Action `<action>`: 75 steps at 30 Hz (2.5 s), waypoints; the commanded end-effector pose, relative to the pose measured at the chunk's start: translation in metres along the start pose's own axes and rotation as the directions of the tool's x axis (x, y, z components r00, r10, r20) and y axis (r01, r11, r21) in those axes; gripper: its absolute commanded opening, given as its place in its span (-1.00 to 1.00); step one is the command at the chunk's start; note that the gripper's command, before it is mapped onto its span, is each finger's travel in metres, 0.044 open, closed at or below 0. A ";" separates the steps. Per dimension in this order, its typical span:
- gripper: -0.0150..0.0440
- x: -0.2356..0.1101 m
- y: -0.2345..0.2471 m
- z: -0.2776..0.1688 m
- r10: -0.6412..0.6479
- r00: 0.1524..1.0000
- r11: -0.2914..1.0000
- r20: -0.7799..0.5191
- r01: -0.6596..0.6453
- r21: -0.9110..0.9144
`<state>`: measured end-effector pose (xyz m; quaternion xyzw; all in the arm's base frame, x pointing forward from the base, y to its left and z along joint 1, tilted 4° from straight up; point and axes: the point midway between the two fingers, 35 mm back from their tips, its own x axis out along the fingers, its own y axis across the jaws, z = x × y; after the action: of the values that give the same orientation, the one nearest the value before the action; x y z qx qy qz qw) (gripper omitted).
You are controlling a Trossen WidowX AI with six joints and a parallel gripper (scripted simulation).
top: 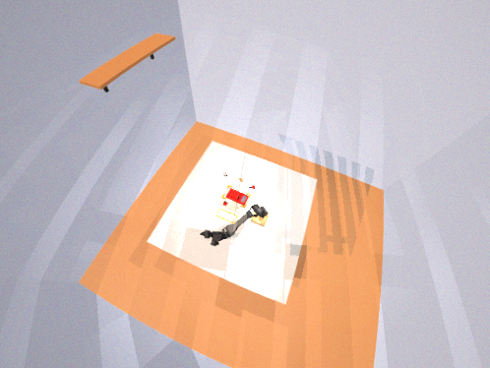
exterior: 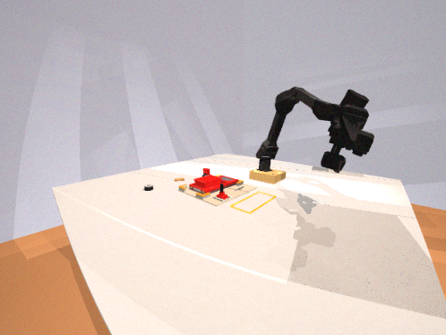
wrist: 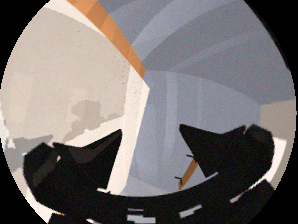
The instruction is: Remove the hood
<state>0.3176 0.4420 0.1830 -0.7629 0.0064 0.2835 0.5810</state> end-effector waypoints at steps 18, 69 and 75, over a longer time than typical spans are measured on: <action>1.00 0.046 0.098 -0.249 0.522 0.834 0.693 -0.178 -0.294 0.658; 1.00 -0.093 0.251 -0.438 0.898 0.409 -0.297 0.161 0.294 0.908; 1.00 -0.092 0.255 -0.437 0.898 0.409 -0.297 0.161 0.294 0.908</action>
<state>0.3400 -0.0596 0.0722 -0.0222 0.7184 0.0078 0.6953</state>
